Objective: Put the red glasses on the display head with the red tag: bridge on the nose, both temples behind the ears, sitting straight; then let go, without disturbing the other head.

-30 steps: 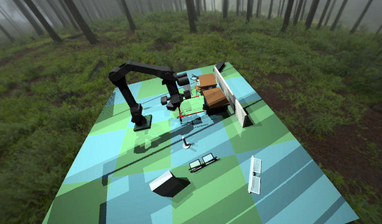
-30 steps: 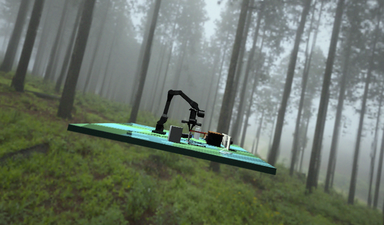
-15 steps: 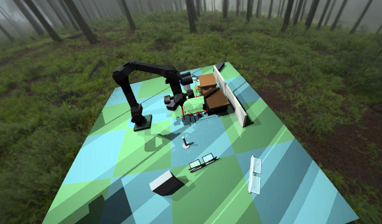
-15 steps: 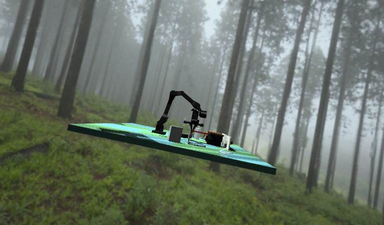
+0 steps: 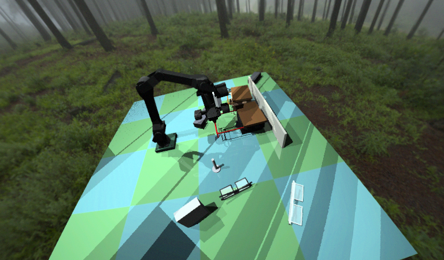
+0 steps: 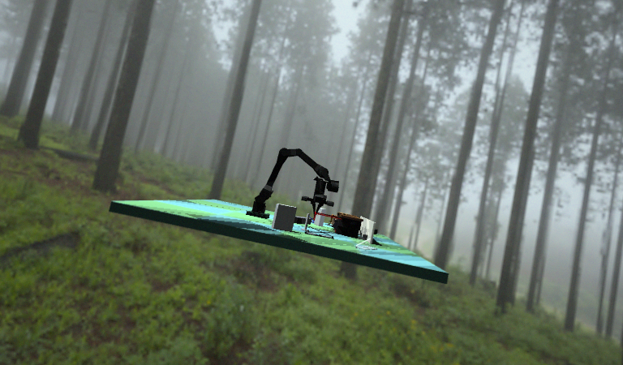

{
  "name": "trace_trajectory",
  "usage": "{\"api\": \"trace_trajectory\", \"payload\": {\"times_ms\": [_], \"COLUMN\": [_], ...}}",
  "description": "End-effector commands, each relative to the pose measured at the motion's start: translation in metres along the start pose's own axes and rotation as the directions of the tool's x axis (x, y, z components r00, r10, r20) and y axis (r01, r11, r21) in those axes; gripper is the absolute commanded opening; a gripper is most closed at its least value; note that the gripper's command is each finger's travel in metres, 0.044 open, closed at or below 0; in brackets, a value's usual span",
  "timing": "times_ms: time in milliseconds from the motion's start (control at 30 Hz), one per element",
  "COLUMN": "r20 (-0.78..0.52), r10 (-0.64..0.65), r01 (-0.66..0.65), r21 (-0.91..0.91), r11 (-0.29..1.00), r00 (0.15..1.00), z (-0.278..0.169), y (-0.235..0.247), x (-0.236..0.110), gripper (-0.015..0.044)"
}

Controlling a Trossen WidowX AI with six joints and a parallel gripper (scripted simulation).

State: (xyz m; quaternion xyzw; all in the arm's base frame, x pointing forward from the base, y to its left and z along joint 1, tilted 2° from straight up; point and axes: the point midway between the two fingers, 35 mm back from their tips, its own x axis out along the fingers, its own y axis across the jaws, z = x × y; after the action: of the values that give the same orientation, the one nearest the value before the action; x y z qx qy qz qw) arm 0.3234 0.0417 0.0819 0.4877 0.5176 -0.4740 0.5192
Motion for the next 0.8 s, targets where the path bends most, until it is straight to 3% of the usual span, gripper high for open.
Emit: {"api": "trace_trajectory", "payload": {"times_ms": [0, 767], "r20": [0.003, 0.003], "r10": [0.005, 0.008], "r01": [-0.005, -0.008], "r21": [-0.006, -0.006], "r11": [1.0, 1.0], "r00": [1.0, 1.0], "z": [0.001, 0.0], "y": [0.008, 0.04], "x": [-0.001, -0.001], "gripper": [0.0, 0.0]}}
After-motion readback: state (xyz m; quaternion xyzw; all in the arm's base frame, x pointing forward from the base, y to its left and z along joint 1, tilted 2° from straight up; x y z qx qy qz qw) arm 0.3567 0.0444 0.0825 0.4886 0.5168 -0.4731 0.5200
